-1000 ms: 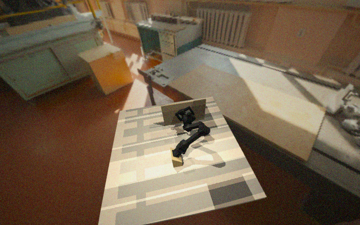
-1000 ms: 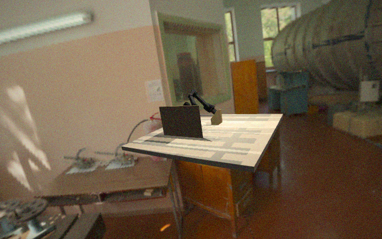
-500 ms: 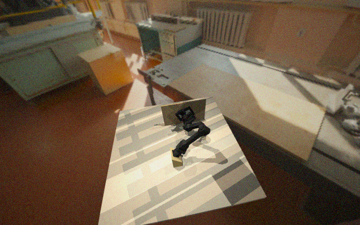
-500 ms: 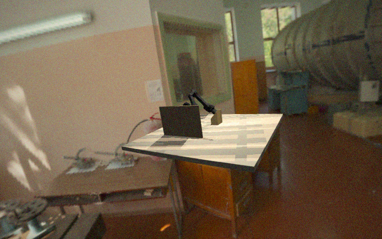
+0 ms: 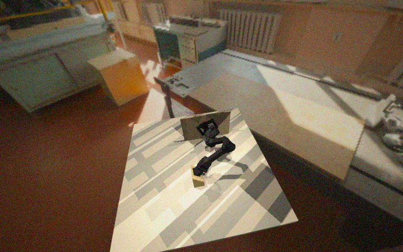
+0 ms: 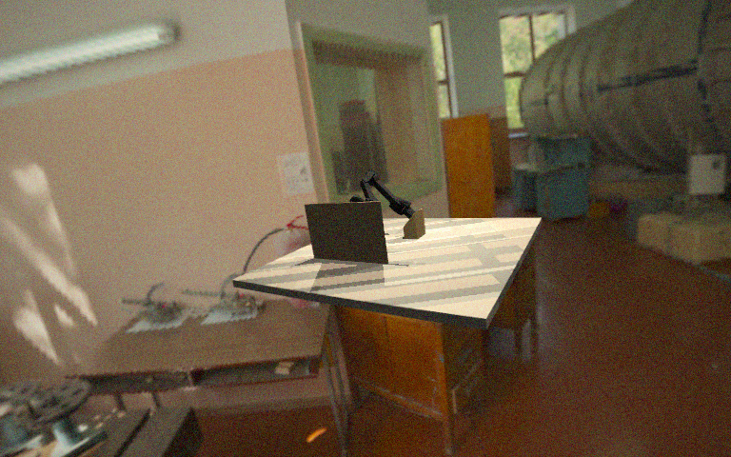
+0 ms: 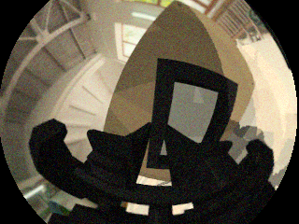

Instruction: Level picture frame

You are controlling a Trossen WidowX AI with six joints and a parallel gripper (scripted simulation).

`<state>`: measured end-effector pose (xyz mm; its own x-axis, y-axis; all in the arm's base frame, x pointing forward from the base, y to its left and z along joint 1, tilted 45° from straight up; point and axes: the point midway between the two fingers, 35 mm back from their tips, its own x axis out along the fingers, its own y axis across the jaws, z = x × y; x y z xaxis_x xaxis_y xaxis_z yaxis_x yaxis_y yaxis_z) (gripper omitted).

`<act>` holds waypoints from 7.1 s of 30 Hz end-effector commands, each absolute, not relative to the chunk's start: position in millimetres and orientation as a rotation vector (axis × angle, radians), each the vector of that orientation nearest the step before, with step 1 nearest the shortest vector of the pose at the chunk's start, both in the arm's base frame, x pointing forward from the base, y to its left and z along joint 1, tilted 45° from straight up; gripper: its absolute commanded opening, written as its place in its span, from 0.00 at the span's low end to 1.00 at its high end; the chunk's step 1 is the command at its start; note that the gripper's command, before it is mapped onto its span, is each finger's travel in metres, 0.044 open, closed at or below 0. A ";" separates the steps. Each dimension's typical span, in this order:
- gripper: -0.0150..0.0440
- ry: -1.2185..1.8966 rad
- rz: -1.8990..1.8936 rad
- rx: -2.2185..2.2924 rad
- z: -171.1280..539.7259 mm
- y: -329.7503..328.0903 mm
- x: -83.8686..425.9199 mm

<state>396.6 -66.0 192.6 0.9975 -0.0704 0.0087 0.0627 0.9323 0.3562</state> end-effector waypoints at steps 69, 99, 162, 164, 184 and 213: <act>0.25 -0.033 -0.053 0.360 194.6 -72.4 396.4; 0.25 -0.036 -0.050 0.481 194.5 -72.6 396.4; 0.25 -0.044 -0.045 0.800 195.8 -71.9 396.5; 0.34 -0.045 -0.041 0.784 196.1 -71.7 396.5; 0.69 -0.032 -0.050 0.463 196.0 -72.9 319.8; 0.69 -0.073 0.013 0.311 211.8 -36.9 200.0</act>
